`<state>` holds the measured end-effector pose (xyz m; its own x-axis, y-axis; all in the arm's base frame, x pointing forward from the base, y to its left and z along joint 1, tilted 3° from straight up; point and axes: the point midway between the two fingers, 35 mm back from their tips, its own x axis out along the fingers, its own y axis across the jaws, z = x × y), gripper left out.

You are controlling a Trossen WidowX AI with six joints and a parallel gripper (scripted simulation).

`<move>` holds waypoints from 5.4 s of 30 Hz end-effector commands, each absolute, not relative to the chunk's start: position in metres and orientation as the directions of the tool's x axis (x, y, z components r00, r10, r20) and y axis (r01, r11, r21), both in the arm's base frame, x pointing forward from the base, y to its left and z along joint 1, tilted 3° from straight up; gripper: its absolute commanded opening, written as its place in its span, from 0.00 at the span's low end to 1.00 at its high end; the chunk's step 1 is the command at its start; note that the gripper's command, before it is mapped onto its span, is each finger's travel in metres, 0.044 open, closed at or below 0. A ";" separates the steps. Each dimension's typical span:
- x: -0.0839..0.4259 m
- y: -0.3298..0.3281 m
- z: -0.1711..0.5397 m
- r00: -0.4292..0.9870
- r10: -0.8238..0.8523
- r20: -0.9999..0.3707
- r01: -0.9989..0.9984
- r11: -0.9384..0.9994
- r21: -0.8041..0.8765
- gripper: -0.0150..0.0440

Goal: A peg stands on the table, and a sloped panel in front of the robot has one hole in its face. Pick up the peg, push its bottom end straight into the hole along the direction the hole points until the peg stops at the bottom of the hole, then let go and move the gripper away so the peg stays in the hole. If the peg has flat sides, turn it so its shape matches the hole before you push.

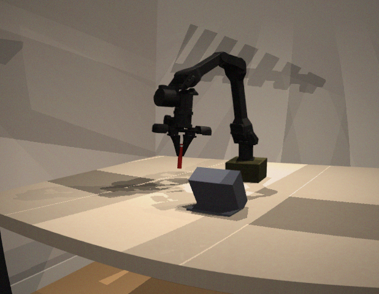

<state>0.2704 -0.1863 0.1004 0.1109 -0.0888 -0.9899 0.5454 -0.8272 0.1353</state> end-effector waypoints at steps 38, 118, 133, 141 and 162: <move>0.300 -0.146 0.090 0.246 -0.244 -0.938 0.571 -0.746 0.343 0.25; 0.327 -0.051 0.089 0.600 -0.349 -0.720 0.449 -0.598 0.664 0.25; 0.326 -0.033 0.090 0.664 -0.340 -0.666 0.404 -0.586 0.702 0.25; 0.324 -0.023 0.091 0.697 -0.332 -0.636 0.378 -0.583 0.719 0.25; 0.317 0.001 0.095 0.776 -0.301 -0.554 0.308 -0.586 0.749 0.25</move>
